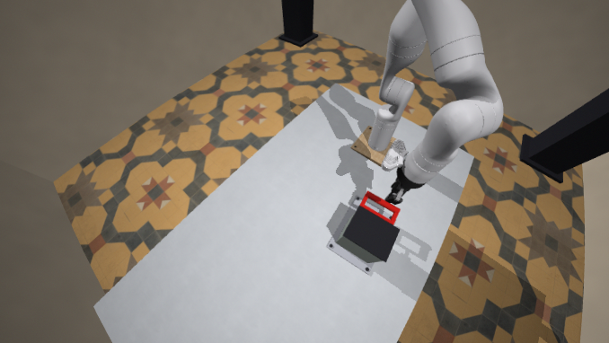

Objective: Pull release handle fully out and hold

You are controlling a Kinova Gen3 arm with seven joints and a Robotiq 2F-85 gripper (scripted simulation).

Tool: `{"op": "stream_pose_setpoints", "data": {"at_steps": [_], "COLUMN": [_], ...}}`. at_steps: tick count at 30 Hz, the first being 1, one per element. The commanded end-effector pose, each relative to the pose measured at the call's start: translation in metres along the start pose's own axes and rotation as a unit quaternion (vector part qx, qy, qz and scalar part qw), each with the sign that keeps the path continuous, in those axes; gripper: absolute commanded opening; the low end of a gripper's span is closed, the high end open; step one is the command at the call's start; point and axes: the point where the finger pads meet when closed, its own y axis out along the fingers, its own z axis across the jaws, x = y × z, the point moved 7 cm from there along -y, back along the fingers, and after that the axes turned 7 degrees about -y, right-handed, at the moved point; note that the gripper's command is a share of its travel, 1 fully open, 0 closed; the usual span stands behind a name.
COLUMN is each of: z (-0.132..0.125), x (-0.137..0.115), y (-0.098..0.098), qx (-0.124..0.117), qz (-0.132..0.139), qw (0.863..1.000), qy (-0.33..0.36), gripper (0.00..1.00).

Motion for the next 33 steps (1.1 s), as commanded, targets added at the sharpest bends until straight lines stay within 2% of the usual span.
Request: {"op": "stream_pose_setpoints", "data": {"at_steps": [1, 14, 33], "z": [0.000, -0.001, -0.001], "x": [0.000, 0.000, 0.000], "y": [0.000, 0.005, 0.027], "qx": [-0.001, 0.000, 0.000], "qz": [0.000, 0.001, 0.001], "qw": [1.000, 1.000, 1.000], "qy": [0.000, -0.001, -0.001], "gripper": [0.49, 0.49, 0.49]}}
